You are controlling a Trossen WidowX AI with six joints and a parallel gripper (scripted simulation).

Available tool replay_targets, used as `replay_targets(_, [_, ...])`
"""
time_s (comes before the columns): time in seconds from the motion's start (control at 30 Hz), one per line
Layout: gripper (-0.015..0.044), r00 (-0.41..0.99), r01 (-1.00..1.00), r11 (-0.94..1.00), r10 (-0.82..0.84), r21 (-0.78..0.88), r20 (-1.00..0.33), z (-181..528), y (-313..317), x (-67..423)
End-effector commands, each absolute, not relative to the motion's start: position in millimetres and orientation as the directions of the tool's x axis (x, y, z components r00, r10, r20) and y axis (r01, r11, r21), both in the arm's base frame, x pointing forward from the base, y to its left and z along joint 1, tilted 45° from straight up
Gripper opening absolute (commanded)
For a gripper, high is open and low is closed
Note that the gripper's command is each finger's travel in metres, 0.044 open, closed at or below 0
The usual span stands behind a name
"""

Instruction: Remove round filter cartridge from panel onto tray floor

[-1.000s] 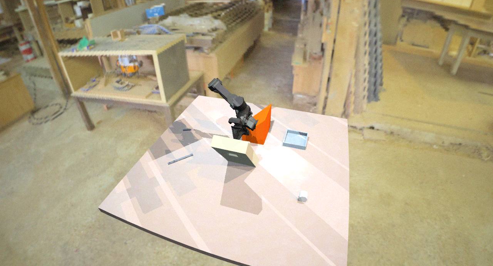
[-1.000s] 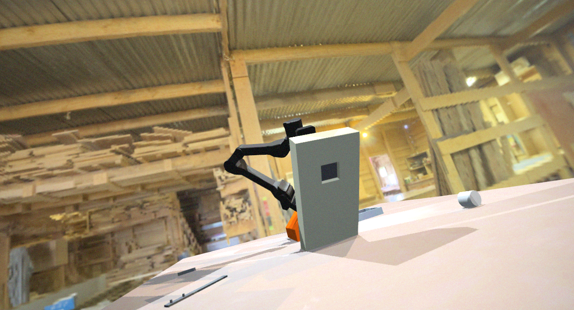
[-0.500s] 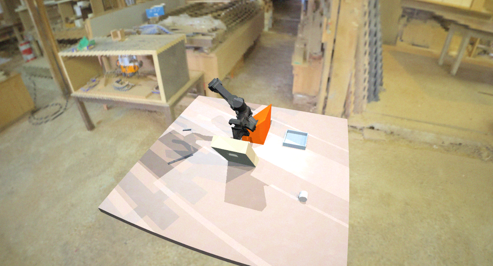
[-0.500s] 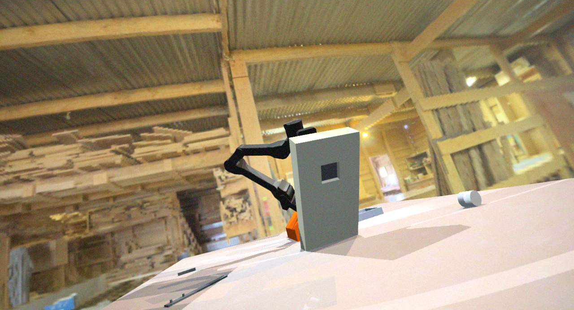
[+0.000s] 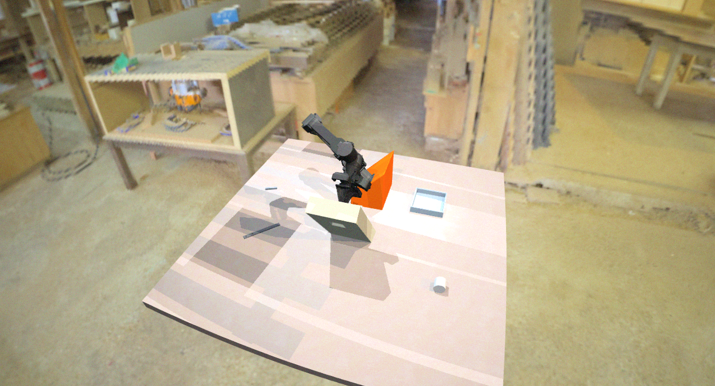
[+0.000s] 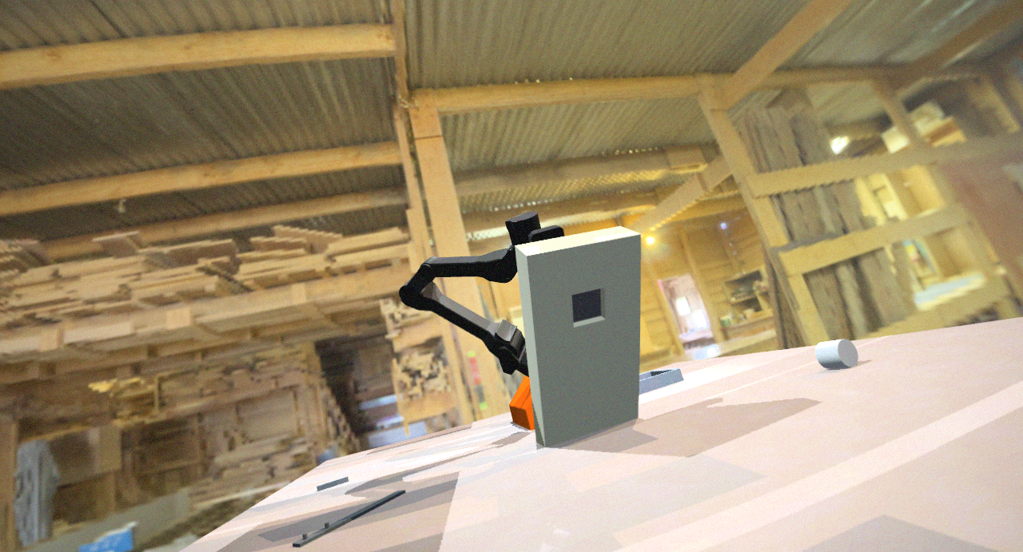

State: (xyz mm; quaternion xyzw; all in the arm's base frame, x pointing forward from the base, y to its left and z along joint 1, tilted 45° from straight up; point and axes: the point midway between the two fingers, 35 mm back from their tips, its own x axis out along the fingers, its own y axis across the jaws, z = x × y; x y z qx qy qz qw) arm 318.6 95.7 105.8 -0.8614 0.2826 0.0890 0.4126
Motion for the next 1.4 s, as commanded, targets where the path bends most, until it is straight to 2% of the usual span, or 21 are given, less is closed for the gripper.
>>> replay_targets(0.0, [0.0109,0.825,-0.561,-0.503,-0.411,-0.657,-0.389,106.0,96.4,319.1])
replay_targets(1.37, [0.0109,0.825,-0.56,-0.504,-0.411,-0.658,-0.388,100.9,91.1,328.6])
